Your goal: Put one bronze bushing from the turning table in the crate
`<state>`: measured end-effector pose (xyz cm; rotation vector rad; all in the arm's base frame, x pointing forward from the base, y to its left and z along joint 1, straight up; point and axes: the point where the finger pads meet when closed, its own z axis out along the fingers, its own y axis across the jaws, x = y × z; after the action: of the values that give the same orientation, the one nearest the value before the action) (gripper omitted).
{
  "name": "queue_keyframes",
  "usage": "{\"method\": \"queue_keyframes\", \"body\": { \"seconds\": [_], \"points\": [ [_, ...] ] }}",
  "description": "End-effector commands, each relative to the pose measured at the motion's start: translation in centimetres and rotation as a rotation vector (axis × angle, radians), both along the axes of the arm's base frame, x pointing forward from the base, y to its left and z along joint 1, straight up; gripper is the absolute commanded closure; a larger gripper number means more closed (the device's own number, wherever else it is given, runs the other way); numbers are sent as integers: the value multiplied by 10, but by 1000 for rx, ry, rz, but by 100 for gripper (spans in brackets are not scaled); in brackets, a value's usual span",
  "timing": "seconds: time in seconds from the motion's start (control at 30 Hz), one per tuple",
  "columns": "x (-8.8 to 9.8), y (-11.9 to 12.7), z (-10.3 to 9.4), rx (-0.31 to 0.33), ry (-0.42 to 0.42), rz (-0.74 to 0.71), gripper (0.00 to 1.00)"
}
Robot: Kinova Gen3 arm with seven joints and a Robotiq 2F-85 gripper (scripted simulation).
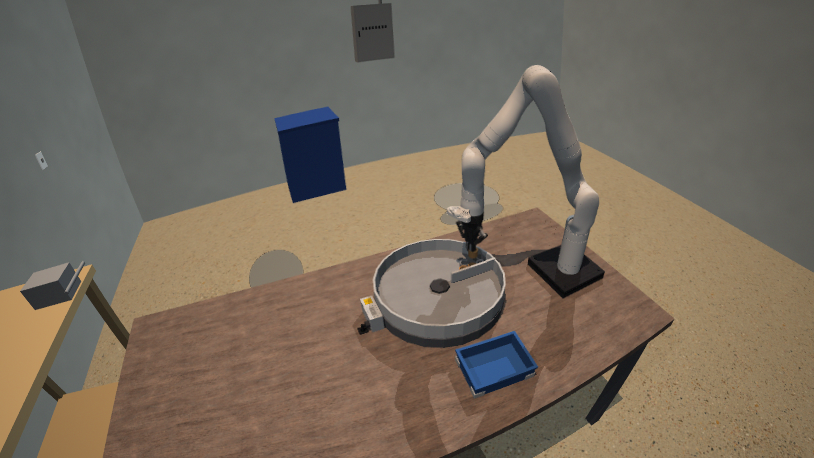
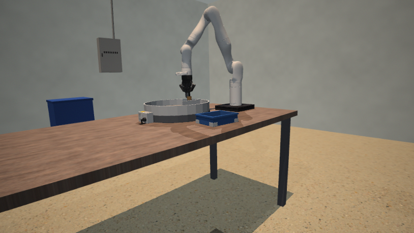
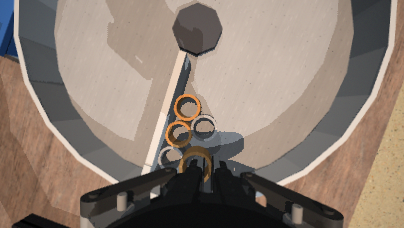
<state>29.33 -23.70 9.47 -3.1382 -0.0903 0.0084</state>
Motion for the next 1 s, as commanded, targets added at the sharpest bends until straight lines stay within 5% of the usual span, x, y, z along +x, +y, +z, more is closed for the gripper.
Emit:
{"method": "queue_keyframes", "body": {
  "seconds": [0.0,0.97],
  "points": [
    [2,-1,4,-4,-7,1,100],
    [2,-1,29,-4,-7,1,100]
  ]
}}
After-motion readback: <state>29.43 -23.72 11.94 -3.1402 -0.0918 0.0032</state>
